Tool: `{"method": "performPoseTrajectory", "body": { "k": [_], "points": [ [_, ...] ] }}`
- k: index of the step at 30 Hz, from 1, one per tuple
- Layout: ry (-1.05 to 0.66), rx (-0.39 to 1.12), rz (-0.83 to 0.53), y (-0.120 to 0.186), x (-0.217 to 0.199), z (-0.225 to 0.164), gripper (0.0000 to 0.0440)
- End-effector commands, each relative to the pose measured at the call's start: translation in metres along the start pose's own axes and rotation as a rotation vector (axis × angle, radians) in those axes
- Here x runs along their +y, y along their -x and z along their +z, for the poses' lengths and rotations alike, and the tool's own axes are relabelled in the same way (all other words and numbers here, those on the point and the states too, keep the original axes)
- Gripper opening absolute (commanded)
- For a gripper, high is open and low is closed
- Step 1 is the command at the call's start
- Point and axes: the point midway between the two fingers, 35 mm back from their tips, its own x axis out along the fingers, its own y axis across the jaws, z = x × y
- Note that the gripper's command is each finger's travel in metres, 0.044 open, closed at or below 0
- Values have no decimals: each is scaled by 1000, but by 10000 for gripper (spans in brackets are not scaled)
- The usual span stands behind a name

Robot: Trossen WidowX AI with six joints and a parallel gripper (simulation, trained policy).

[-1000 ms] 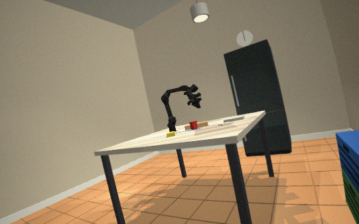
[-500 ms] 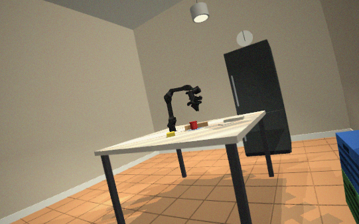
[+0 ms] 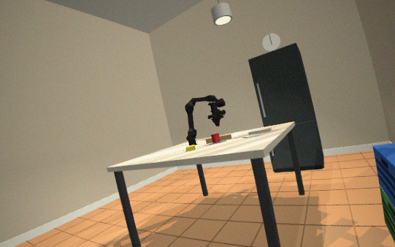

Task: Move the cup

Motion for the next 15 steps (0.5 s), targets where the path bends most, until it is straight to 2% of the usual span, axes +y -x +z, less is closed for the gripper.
{"method": "performPoseTrajectory", "body": {
  "k": [1, 15],
  "points": [
    [19, 44, -11, -12, -6, -2, 120],
    [79, 127, -13, -53, -27, -9, 155]
  ]
}}
